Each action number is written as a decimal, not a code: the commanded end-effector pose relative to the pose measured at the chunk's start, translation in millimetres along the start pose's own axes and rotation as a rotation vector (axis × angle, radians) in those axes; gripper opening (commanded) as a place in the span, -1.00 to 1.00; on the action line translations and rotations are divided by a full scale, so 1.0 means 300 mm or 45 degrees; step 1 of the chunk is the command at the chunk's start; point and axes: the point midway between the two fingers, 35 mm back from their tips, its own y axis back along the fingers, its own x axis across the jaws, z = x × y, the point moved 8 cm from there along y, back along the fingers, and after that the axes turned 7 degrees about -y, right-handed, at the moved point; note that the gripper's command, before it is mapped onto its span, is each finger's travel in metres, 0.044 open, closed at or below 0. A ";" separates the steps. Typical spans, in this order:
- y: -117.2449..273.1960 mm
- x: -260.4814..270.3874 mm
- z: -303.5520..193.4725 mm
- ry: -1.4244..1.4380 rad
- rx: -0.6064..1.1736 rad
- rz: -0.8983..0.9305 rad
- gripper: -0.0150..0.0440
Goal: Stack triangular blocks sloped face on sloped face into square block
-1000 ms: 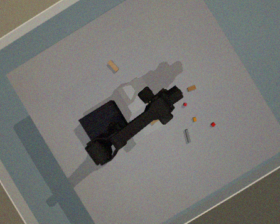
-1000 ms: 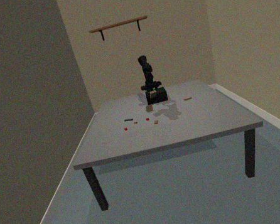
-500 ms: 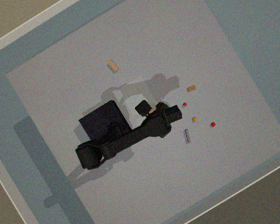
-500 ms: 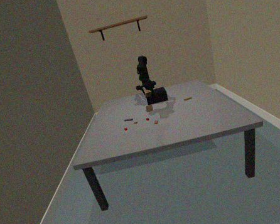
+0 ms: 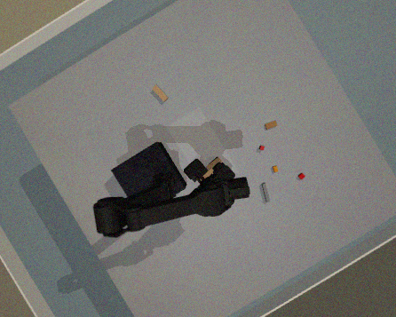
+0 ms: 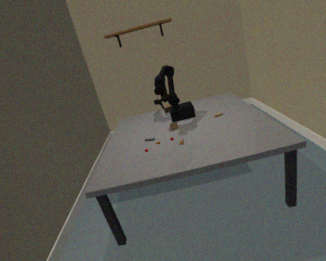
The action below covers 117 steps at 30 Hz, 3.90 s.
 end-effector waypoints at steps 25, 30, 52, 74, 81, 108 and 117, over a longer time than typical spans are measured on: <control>-0.279 0.003 0.099 0.007 -0.004 -0.005 -0.49; -0.338 0.009 0.114 0.007 -0.004 -0.005 -0.49; -0.342 0.012 0.113 0.007 -0.004 -0.011 -0.49; -0.373 0.015 0.129 0.006 -0.004 -0.011 -0.49; -0.387 0.016 0.135 0.006 -0.004 -0.011 -0.49; -0.416 0.018 0.144 0.005 -0.004 -0.011 -0.49; -0.421 0.018 0.145 0.003 -0.005 -0.012 -0.49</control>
